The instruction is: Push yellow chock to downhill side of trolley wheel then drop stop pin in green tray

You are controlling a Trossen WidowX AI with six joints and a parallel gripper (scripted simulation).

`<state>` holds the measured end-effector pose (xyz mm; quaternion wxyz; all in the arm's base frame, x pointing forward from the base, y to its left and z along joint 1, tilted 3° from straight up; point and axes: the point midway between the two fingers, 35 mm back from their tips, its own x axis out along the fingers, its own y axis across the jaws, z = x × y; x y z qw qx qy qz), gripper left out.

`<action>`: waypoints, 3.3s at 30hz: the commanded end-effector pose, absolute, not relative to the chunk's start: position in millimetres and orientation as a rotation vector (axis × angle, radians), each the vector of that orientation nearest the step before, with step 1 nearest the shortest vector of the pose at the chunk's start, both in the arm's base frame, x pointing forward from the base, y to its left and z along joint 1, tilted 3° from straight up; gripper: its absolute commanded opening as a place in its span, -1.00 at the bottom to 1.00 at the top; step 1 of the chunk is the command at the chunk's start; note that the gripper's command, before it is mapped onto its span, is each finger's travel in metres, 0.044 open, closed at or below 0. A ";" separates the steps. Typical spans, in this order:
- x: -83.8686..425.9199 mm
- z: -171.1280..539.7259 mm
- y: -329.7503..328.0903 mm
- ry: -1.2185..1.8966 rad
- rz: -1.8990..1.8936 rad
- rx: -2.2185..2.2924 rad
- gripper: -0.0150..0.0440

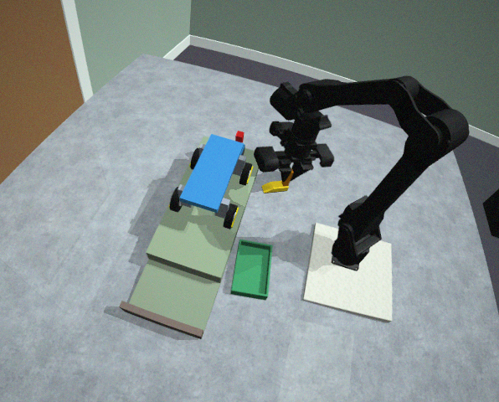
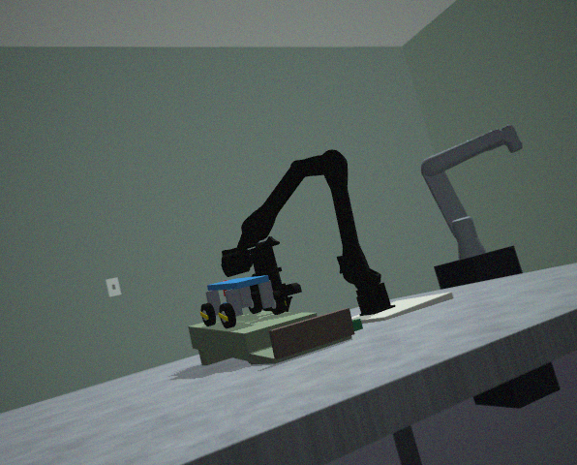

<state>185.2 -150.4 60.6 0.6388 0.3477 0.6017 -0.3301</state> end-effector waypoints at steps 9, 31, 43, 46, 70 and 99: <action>184.4 75.6 -150.5 1.375 -0.752 0.799 -0.49; 179.3 148.3 -151.7 1.377 -0.752 0.801 -0.49; 177.6 188.8 -151.3 1.377 -0.752 0.801 -0.49; 177.3 198.2 -150.8 1.377 -0.752 0.801 -0.49; 176.8 207.3 -150.0 1.472 -0.411 0.441 -0.49; 176.8 207.3 -150.0 1.492 0.268 -0.277 -0.49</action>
